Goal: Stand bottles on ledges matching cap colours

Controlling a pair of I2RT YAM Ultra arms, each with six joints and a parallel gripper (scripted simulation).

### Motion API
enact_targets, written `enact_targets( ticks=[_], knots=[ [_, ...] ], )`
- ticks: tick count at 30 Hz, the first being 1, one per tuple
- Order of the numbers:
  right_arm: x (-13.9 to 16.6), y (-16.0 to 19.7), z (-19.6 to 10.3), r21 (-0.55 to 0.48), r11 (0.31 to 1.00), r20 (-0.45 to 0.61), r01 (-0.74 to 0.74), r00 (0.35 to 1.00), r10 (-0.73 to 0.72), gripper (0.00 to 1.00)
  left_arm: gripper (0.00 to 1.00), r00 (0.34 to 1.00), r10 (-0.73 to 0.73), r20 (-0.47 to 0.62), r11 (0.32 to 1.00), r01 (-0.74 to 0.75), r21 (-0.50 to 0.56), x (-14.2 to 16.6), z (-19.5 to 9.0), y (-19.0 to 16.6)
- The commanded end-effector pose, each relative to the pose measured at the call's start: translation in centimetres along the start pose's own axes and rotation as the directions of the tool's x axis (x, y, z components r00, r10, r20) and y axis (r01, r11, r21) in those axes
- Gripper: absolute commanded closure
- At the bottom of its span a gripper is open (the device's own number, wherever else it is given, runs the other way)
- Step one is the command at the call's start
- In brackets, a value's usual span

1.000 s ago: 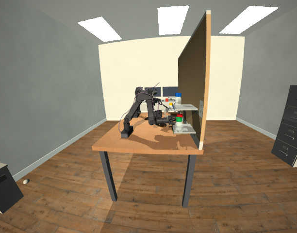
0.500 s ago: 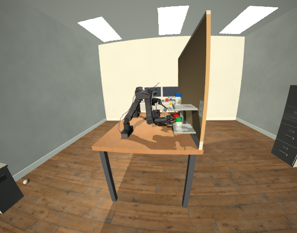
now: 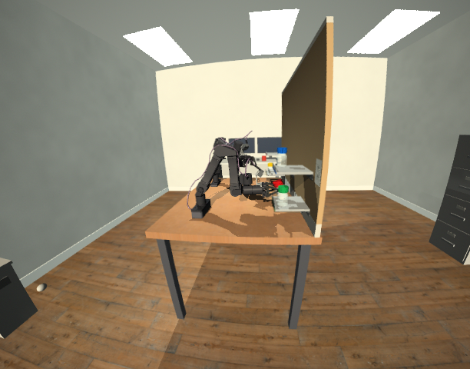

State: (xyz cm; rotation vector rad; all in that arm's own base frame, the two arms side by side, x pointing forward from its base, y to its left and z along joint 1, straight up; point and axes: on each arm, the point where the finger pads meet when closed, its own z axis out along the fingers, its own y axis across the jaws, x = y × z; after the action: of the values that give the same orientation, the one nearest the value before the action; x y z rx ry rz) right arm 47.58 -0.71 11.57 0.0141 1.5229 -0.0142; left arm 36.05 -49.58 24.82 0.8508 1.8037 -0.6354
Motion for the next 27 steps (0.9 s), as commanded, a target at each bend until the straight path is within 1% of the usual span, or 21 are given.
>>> enact_targets(
  ticks=[1, 7, 9, 19, 27],
  knots=[
    [-0.8, 0.0, -0.6, 0.011, 1.000, -0.018, -0.001, 1.000, 0.001, 0.51, 0.00, 0.998, -0.008, 0.065, 1.000, 0.009, -0.008, -3.1, -1.1, 0.5],
    [-5.8, 0.1, 0.1, 0.010, 1.000, 0.005, -0.001, 1.000, 0.001, 0.51, 0.00, 0.998, -0.008, 0.065, 1.000, 0.009, -0.008, -3.1, -1.1, 0.5],
    [-6.7, 0.1, 0.2, 0.009, 1.000, 0.005, -0.001, 1.000, 0.001, 0.51, 0.00, 0.998, -0.008, 0.065, 1.000, 0.009, -0.008, -3.1, -1.1, 0.5],
    [-7.0, 0.1, 0.2, 0.008, 1.000, 0.018, -0.002, 1.000, 0.002, 0.51, 0.00, 0.998, -0.008, 0.065, 1.000, 0.009, -0.008, -3.1, -1.1, 0.5],
    [-6.4, 0.0, -0.8, 0.012, 1.000, 0.008, -0.004, 1.000, 0.004, 0.51, 0.00, 0.998, -0.008, 0.065, 1.000, 0.009, -0.008, -3.1, -1.1, 0.5]
  ],
)
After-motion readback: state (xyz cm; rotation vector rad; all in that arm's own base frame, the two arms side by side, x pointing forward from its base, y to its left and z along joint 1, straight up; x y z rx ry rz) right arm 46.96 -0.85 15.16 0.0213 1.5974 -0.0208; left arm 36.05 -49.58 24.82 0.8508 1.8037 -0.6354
